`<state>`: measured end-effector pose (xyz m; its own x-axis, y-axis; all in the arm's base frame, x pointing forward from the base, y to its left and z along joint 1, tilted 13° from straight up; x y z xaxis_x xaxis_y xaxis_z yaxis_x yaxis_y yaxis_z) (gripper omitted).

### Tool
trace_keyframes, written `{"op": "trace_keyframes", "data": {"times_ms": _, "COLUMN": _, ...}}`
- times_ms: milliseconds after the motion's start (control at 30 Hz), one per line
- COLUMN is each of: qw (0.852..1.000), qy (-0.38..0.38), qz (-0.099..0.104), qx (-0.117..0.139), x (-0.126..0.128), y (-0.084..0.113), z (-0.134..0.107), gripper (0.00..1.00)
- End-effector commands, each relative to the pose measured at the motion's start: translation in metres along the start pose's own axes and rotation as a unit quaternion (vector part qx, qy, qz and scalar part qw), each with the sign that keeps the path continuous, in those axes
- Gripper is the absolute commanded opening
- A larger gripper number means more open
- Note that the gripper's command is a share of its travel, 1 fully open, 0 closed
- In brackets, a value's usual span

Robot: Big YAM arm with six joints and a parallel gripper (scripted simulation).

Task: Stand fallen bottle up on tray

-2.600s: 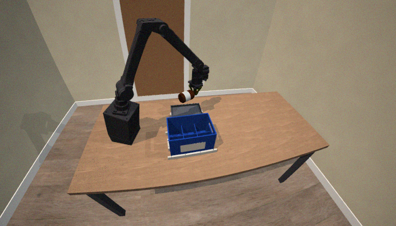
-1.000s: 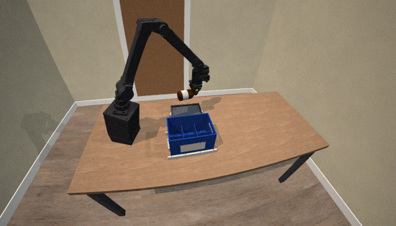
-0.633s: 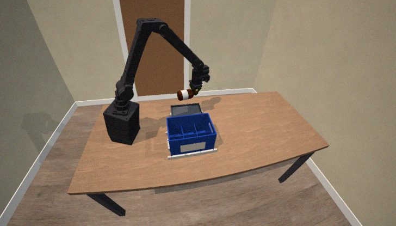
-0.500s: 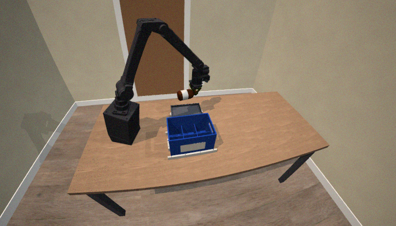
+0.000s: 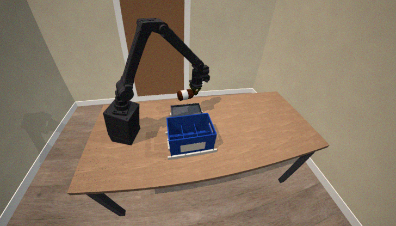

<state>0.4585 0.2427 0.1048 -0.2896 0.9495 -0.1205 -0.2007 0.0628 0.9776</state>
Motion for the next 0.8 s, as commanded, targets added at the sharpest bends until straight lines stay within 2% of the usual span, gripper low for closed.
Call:
{"op": "trace_keyframes", "data": {"times_ms": 0, "qw": 0.999, "qy": -0.002, "qz": 0.008, "qx": -0.043, "x": 0.0065, "y": 0.0429, "z": 0.0238, "gripper": 0.00}}
{"op": "trace_keyframes", "data": {"times_ms": 400, "qw": 0.999, "qy": -0.010, "qz": 0.009, "qx": -0.043, "x": 0.0065, "y": 0.0429, "z": 0.0238, "gripper": 0.00}}
{"op": "trace_keyframes", "data": {"times_ms": 767, "qw": 0.997, "qy": -0.062, "qz": 0.011, "qx": -0.042, "x": 0.0064, "y": 0.0429, "z": 0.0238, "gripper": 0.00}}
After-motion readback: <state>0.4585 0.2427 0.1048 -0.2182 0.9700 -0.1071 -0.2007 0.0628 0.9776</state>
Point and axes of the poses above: the point where the finger pads meet when closed, its own y axis back along the fingers, its own x axis across the jaws, z = x × y, the point moved 9 cm from there along y, back along the fingers
